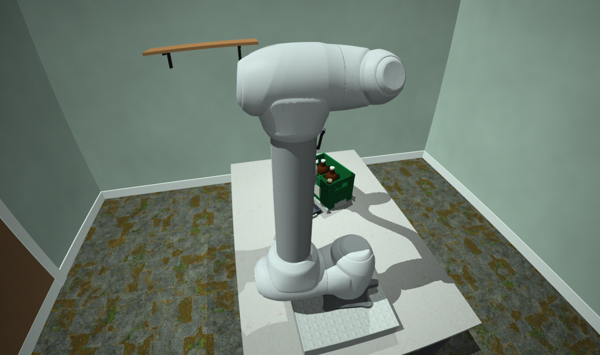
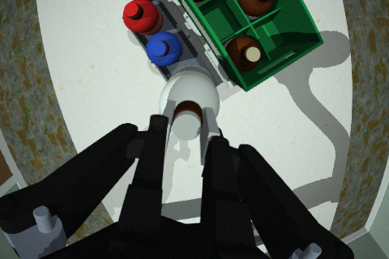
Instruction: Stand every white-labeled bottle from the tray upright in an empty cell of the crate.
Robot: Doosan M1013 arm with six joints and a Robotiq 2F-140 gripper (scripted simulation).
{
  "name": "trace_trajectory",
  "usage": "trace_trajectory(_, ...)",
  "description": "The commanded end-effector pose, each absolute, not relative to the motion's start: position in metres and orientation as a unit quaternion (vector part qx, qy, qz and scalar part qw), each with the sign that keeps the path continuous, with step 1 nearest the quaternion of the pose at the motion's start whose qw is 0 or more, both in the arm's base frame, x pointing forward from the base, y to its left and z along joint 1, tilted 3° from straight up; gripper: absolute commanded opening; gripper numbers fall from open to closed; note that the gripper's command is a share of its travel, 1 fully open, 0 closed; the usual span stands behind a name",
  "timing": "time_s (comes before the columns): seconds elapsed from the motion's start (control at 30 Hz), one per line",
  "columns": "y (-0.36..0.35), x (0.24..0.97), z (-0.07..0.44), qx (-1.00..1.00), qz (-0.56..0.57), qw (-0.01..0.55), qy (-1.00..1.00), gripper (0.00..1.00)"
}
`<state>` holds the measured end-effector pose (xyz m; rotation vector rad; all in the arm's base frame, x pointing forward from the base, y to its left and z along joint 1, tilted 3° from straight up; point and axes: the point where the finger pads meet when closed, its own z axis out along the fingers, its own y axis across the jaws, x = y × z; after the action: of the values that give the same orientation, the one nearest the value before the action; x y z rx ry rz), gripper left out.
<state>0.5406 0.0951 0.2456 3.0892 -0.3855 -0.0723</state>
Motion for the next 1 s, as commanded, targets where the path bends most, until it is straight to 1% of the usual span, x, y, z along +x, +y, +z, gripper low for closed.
trace_trajectory(0.0,0.095,0.541,0.246,0.992,-0.023,0.014,-0.124,0.00)
trace_trajectory(0.97,0.080,0.549,0.246,0.992,-0.023,0.014,-0.124,0.00)
